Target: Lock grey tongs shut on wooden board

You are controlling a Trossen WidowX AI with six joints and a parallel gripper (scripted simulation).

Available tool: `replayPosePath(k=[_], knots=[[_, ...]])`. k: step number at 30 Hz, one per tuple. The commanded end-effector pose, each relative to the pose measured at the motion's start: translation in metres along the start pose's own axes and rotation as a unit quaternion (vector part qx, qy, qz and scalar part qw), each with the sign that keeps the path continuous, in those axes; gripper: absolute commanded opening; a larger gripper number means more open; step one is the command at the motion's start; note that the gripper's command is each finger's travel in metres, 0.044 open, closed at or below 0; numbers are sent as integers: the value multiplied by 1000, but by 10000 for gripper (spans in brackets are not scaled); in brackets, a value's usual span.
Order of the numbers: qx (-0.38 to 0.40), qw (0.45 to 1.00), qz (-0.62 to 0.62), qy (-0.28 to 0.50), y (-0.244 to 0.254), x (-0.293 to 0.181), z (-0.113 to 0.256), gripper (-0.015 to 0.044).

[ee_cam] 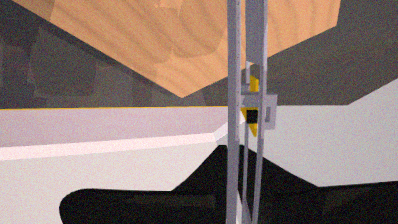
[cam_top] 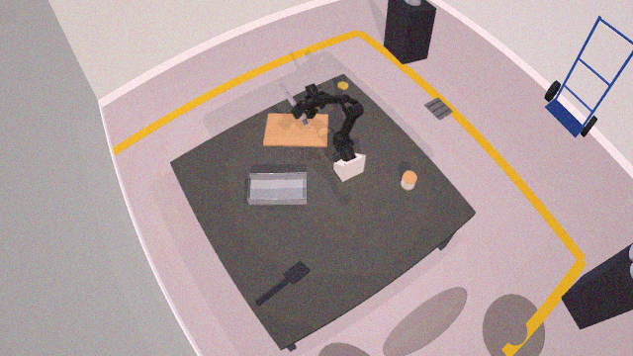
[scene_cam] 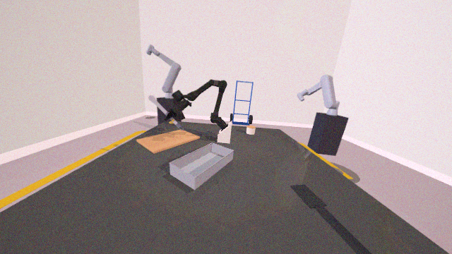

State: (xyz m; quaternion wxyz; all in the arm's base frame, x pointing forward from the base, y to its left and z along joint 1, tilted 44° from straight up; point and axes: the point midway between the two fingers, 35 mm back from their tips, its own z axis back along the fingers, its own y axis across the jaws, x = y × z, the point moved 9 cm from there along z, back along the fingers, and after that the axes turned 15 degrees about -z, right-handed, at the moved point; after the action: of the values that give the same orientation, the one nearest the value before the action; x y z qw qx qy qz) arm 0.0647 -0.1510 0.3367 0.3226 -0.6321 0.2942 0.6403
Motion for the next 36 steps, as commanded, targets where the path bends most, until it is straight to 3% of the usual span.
replayPosePath(k=[1,18,36], knots=[[13,999,-17,-30,-3,-9,-5,-150],[73,978,-39,-189,-20,-30,-21,-150],[139,930,35,-339,-43,-51,-23,-150]])
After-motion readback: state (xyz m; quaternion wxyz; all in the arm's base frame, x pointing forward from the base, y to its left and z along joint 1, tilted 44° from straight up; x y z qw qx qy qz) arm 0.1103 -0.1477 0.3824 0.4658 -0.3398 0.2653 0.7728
